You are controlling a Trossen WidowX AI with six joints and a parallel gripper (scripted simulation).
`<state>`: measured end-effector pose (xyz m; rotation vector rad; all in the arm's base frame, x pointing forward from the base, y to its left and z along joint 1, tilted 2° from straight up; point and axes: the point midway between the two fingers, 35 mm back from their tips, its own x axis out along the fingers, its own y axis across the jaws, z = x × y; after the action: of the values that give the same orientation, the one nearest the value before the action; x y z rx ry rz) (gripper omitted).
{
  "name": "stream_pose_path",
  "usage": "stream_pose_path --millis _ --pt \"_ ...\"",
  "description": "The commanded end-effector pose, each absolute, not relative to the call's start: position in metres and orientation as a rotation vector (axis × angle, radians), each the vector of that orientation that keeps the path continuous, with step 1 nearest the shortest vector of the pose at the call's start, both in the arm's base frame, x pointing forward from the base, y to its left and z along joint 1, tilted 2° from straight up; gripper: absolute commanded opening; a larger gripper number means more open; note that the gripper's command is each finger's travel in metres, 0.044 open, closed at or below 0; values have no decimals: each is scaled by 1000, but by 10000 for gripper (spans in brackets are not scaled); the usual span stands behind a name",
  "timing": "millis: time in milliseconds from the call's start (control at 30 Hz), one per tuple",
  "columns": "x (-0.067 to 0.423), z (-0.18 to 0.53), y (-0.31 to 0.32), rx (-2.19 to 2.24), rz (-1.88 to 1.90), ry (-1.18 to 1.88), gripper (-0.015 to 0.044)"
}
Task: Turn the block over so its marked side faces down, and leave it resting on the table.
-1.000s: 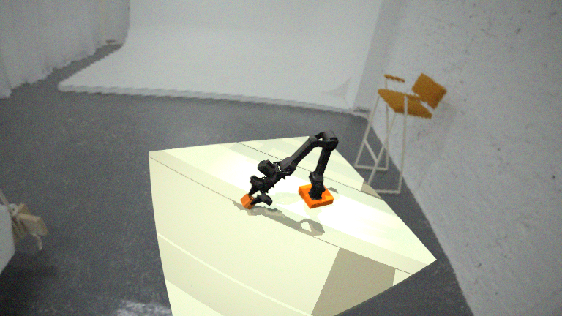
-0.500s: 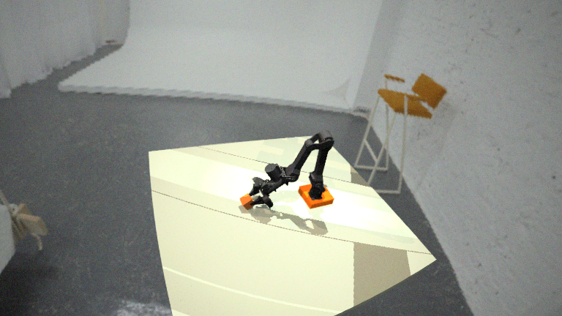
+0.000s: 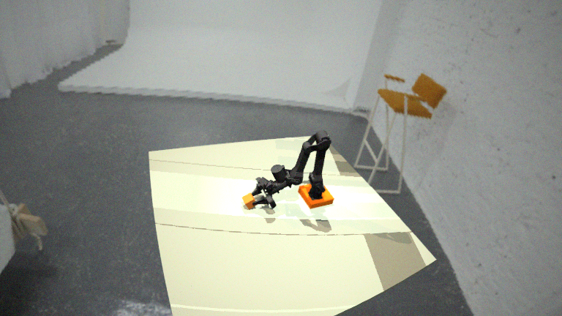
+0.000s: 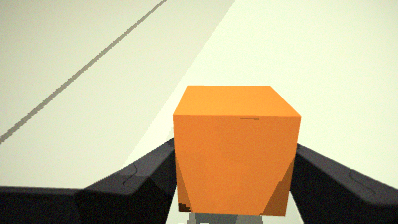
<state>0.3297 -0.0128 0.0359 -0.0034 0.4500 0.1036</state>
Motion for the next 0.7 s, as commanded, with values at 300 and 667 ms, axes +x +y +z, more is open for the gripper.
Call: stream_pose_path --millis 300,667 --pt "329 35 -12 5 107 449 26" --pt "329 35 -12 5 107 449 315"
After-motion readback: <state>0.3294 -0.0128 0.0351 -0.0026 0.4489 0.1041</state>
